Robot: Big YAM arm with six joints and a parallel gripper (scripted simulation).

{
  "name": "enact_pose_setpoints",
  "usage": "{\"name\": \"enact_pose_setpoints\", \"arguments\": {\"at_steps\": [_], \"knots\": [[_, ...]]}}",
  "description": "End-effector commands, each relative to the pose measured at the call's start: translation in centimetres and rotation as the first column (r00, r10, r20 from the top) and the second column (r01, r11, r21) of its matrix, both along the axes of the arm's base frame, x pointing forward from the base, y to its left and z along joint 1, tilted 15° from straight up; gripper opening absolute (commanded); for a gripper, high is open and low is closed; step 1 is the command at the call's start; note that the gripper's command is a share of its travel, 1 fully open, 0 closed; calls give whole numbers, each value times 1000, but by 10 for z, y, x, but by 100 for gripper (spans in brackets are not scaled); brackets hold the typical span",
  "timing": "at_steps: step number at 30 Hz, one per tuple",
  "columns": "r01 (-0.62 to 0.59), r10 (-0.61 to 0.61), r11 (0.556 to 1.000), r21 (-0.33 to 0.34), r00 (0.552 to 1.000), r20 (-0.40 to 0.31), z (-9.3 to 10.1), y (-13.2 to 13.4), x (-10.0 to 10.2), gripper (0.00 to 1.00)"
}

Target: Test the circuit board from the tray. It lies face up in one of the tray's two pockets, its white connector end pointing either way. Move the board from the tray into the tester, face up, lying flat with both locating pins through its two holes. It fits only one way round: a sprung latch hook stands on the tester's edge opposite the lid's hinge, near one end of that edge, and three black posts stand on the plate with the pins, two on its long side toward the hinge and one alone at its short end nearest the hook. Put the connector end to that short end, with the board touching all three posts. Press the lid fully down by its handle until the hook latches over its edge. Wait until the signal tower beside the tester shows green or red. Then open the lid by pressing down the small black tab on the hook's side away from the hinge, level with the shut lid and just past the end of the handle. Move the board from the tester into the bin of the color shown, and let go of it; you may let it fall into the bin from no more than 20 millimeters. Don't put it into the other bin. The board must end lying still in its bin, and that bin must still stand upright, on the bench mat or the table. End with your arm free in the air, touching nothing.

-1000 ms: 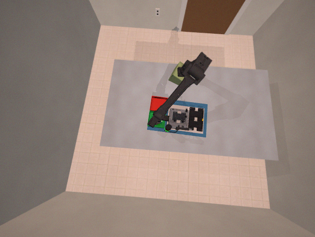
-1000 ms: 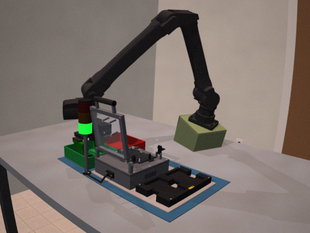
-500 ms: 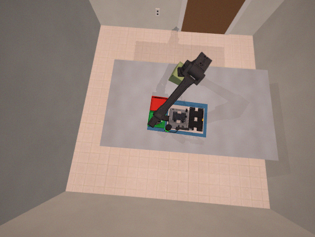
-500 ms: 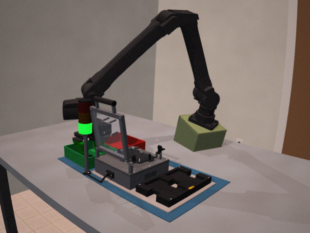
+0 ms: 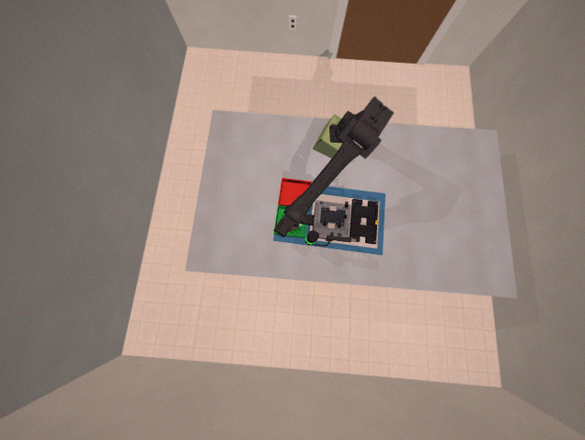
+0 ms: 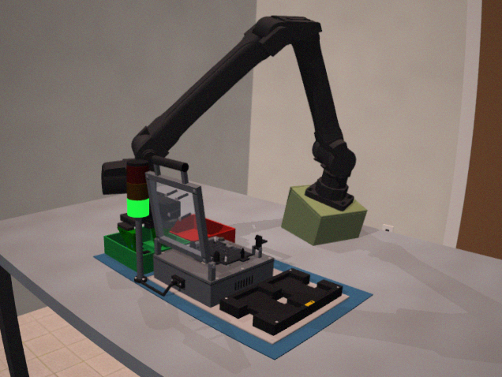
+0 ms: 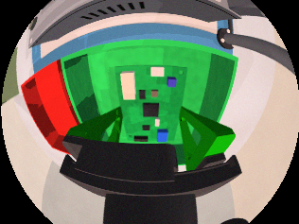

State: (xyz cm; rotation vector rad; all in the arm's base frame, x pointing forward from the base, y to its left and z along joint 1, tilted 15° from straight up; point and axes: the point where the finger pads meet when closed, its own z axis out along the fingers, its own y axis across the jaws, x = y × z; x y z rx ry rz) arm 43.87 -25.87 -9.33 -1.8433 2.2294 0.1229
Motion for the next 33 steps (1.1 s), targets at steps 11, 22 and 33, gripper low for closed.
{"name": "enact_pose_setpoints", "arguments": {"at_steps": [11,22,33], "knots": [[6,-5,1000,-10,1000,21,6,0,6,72],[6,-5,1000,-10,1000,21,6,0,6,72],[4,-4,1000,-4,1000,11,0,3,4,72]]}}
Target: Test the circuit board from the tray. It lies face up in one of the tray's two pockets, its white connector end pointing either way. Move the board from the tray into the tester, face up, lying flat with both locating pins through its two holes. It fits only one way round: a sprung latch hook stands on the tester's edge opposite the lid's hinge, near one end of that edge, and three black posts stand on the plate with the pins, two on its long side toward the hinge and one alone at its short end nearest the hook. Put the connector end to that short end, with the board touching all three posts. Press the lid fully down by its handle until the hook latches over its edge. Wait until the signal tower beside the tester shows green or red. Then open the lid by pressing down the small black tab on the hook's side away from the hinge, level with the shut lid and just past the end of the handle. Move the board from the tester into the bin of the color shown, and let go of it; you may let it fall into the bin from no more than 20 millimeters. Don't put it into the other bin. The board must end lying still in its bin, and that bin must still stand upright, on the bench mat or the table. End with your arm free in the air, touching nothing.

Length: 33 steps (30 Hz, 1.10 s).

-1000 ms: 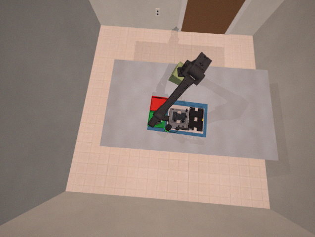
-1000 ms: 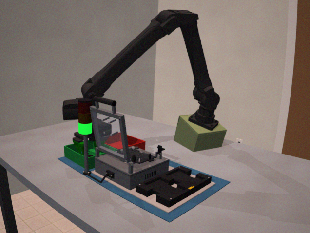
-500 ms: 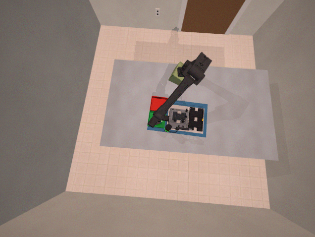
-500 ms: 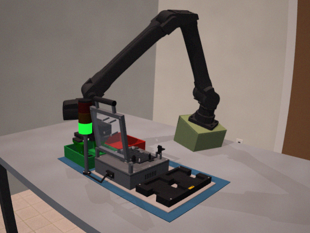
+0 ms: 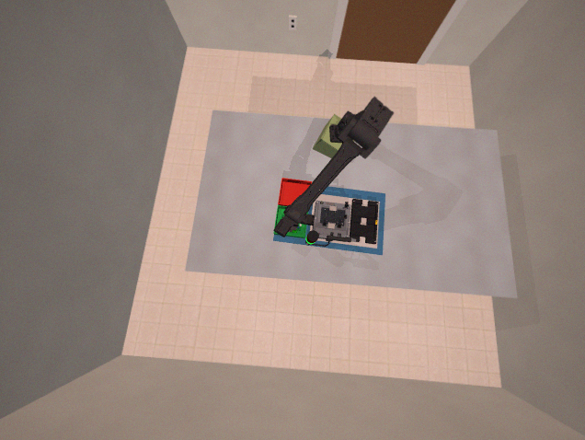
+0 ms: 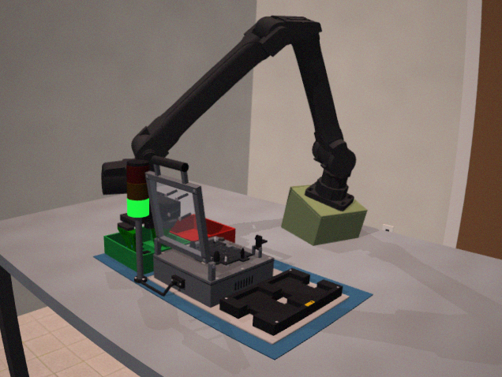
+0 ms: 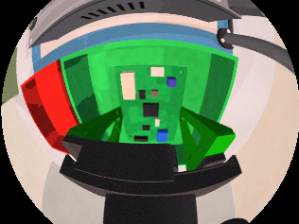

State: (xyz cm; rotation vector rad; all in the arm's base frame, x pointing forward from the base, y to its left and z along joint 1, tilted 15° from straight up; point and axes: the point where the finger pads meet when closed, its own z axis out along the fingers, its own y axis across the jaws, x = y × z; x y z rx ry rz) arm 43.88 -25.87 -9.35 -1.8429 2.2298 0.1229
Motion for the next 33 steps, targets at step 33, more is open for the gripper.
{"name": "enact_pose_setpoints", "arguments": {"at_steps": [33], "knots": [[5,-5,1000,-10,1000,21,5,0,6,72]]}}
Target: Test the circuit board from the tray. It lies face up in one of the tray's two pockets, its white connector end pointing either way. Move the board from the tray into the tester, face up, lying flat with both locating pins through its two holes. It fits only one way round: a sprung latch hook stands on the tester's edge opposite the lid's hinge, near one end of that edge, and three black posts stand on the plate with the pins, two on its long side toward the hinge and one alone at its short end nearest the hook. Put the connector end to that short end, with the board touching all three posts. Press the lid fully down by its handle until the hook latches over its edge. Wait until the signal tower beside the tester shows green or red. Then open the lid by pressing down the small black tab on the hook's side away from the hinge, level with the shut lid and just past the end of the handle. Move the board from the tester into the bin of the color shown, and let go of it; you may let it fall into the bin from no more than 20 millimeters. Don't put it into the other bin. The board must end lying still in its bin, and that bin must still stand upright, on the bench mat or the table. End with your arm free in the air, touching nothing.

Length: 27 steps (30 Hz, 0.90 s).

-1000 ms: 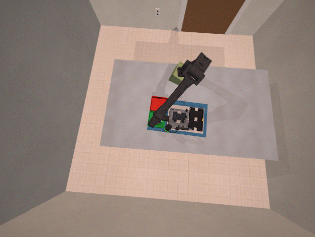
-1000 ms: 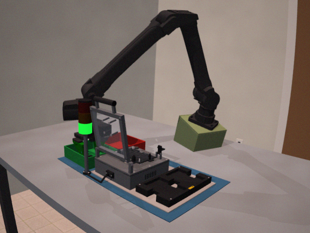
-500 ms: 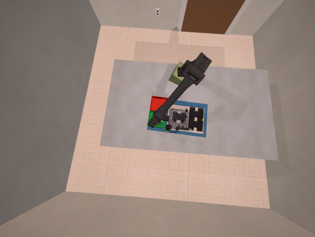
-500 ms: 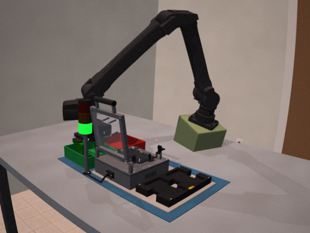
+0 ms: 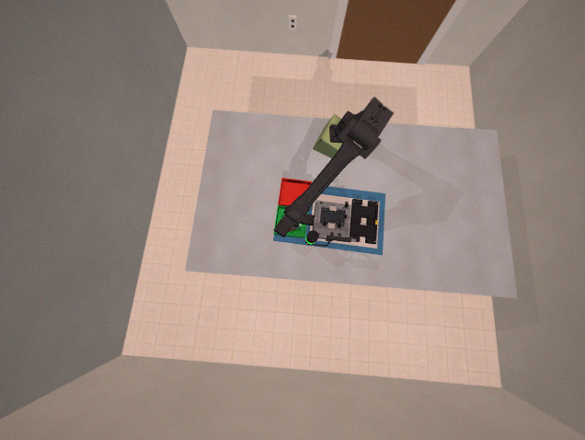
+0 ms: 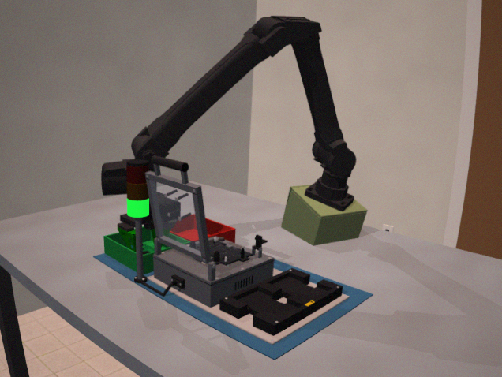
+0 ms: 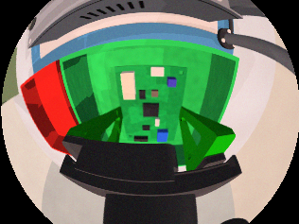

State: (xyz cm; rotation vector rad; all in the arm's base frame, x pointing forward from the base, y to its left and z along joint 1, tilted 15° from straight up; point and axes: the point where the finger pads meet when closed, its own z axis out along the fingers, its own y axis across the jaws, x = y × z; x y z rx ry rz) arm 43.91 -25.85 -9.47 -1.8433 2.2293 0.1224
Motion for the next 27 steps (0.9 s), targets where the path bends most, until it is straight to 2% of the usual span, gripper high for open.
{"name": "enact_pose_setpoints", "arguments": {"at_steps": [1,16,27], "knots": [[5,-5,1000,-10,1000,21,6,0,5,72],[4,-4,1000,-5,1000,13,1,2,4,72],[5,-5,1000,-8,1000,18,4,1,5,72]]}}
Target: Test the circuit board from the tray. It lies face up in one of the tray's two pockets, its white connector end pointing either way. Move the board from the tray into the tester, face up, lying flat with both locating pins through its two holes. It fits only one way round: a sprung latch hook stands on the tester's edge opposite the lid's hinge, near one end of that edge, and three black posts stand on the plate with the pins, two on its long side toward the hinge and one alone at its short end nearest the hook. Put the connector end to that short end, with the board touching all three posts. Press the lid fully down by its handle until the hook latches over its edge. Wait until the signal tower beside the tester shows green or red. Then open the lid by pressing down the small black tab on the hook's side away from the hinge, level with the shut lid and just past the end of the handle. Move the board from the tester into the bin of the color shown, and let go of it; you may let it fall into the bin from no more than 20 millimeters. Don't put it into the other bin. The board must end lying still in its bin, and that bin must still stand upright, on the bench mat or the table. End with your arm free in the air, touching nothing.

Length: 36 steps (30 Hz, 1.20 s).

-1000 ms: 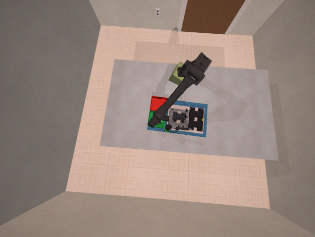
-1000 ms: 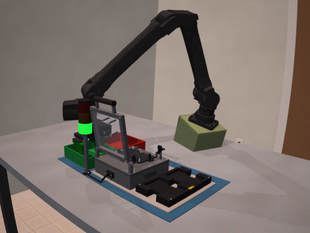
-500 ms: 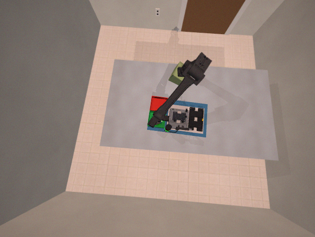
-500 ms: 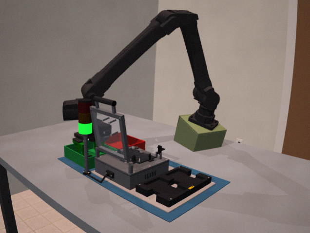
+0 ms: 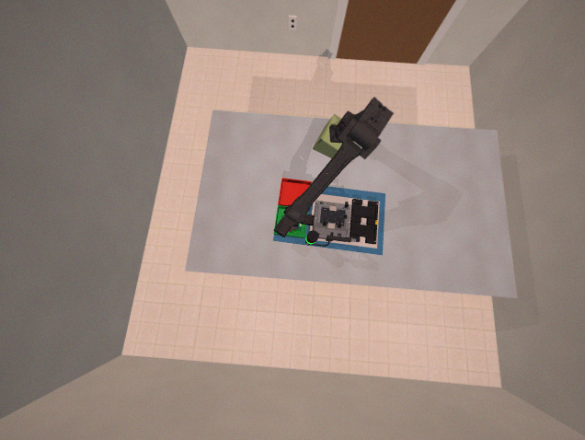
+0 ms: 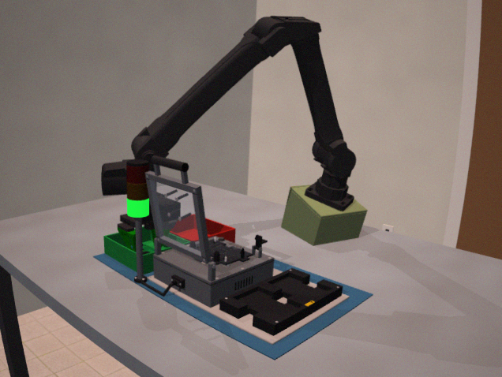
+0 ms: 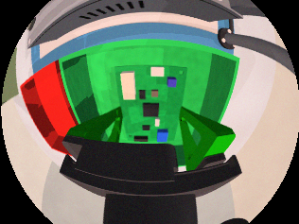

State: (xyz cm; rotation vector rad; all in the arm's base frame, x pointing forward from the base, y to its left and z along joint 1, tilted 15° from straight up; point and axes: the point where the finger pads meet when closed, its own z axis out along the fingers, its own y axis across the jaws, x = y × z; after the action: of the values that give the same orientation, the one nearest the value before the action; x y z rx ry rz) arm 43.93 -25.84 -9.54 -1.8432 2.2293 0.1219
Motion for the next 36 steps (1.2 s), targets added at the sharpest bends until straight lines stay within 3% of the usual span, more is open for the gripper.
{"name": "enact_pose_setpoints", "arguments": {"at_steps": [1,27,28,36], "knots": [[5,-5,1000,-8,1000,18,4,1,5,72],[5,-5,1000,-8,1000,18,4,1,5,72],[5,-5,1000,-8,1000,18,4,1,5,92],[4,-4,1000,-8,1000,18,4,1,5,92]]}}
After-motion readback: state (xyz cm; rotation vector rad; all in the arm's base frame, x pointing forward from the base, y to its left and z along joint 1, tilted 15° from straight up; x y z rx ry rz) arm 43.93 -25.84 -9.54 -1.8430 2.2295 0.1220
